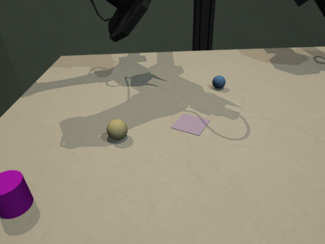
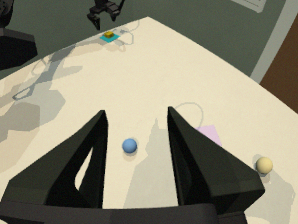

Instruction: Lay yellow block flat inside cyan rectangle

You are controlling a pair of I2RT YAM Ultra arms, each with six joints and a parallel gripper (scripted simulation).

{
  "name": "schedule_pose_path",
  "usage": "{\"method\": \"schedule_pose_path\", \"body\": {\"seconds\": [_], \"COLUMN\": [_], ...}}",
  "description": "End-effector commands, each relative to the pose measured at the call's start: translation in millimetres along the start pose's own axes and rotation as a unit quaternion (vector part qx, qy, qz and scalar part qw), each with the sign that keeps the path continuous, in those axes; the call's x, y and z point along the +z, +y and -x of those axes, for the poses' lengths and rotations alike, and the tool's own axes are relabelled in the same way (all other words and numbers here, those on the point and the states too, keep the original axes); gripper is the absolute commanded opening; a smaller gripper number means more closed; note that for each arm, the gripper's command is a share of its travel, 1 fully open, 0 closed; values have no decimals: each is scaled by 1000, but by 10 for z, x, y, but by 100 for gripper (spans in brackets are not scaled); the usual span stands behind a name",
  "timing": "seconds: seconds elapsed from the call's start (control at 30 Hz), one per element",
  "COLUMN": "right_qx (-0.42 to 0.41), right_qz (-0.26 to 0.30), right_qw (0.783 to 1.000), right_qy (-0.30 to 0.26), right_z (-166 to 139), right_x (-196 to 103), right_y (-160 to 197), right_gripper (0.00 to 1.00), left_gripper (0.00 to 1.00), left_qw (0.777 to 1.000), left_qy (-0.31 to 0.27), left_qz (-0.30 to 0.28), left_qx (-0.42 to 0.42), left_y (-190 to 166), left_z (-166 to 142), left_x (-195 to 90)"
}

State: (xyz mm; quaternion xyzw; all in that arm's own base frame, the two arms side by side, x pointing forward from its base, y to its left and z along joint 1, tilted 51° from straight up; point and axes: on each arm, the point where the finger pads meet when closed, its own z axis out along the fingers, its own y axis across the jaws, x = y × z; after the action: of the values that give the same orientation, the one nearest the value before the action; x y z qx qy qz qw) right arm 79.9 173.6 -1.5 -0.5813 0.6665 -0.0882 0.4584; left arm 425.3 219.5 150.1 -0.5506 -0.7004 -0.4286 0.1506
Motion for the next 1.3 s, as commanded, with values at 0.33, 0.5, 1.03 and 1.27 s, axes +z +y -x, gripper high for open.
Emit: {"method": "schedule_pose_path", "body": {"seconds": [0.33, 0.5, 1.03, 1.27], "right_qx": [6, 6, 6, 6], "right_qz": [-6, -6, -6, -6], "right_qw": [1000, 1000, 1000, 1000], "right_qy": [-13, -13, -13, -13], "right_z": [80, 80, 80, 80], "right_x": [-32, -32, -32, -32], "right_y": [-22, -22, -22, -22], "right_gripper": [46, 46, 46, 46], "left_gripper": [100, 100, 100, 100], "left_qw": [999, 997, 921, 861], "left_qy": [-11, -23, -62, -67], "left_qz": [-23, 5, 69, 93], "left_qx": [25, -68, -378, -495], "left_y": [-1, 73, -50, -135], "left_z": [153, 159, 125, 77], "left_x": [-154, -192, -406, -483]}}
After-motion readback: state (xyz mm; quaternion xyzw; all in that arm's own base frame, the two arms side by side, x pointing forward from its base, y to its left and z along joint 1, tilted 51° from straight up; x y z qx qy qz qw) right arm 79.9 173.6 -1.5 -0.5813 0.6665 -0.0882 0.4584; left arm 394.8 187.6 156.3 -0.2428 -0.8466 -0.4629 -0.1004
